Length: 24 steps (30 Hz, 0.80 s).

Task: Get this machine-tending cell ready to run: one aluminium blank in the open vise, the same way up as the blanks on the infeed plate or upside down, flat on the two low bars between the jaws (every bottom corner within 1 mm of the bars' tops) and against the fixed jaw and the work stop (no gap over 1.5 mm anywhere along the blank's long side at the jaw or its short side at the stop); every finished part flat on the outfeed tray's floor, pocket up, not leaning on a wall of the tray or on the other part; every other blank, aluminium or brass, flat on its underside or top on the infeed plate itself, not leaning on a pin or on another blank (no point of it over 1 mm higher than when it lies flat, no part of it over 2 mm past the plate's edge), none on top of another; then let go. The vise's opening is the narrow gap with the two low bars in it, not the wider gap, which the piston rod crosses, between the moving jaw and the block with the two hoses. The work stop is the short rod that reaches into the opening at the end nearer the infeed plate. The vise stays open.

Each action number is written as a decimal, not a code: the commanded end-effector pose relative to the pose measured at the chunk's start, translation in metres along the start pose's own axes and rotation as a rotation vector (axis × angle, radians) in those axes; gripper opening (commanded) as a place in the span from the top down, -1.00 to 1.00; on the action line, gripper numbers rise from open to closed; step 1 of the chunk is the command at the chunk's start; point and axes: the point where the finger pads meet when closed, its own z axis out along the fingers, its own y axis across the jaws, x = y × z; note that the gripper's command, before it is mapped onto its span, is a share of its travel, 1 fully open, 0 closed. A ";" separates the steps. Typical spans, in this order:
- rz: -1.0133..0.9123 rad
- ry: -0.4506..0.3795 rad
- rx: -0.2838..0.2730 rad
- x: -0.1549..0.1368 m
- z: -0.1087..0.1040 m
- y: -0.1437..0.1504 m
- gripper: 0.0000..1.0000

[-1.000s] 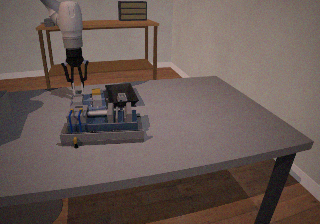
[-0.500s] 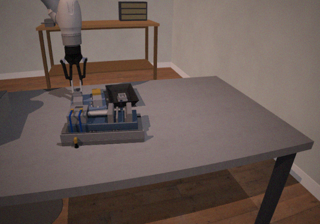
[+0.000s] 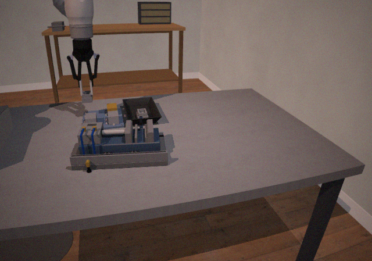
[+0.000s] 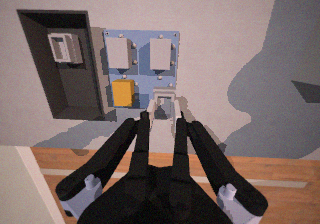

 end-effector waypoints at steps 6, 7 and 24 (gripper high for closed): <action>0.004 -0.005 0.022 0.000 -0.033 -0.008 1.00; 0.004 -0.005 0.022 0.000 -0.036 -0.008 1.00; 0.004 -0.006 0.022 -0.004 -0.047 -0.043 1.00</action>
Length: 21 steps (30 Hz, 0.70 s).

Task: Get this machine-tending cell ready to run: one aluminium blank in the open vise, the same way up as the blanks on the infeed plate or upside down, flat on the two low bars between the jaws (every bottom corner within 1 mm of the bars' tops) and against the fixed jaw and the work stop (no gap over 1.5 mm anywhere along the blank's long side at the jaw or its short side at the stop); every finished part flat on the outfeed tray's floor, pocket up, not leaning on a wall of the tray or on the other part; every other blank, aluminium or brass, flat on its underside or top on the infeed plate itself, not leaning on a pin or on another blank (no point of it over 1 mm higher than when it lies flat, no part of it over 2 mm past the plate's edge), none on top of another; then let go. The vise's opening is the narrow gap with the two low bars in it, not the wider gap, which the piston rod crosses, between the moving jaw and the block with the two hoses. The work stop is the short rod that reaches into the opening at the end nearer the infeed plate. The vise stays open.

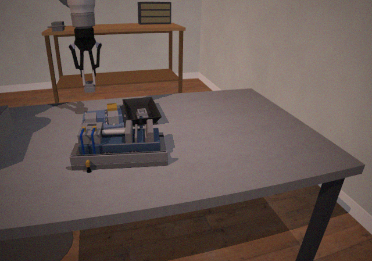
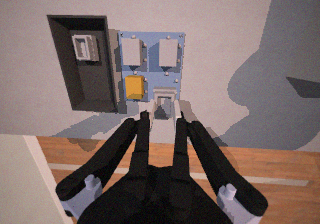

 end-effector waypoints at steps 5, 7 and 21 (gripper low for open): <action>0.004 -0.001 0.003 -0.005 -0.005 -0.080 1.00; 0.004 -0.001 0.003 -0.005 -0.005 -0.100 1.00; 0.004 -0.001 0.003 -0.004 -0.001 -0.203 1.00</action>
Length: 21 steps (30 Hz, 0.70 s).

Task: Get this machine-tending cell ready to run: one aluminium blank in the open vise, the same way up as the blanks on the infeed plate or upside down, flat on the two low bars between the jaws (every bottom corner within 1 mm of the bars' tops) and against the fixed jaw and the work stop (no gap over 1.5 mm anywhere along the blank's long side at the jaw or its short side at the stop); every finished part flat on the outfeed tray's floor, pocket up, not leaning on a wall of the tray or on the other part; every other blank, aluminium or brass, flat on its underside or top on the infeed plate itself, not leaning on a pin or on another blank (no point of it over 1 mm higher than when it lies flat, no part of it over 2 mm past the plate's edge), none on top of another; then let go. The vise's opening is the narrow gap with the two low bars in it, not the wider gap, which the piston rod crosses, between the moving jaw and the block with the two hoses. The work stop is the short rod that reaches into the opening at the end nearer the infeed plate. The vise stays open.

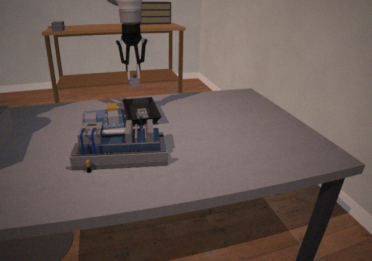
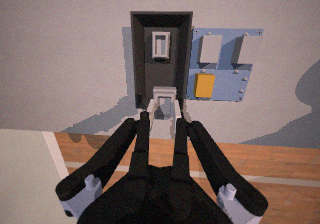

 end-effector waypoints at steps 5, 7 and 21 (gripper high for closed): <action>0.004 0.004 -0.010 0.005 0.009 -0.013 1.00; 0.004 0.004 -0.010 0.005 0.009 -0.013 1.00; 0.004 0.004 -0.010 0.005 0.009 -0.013 1.00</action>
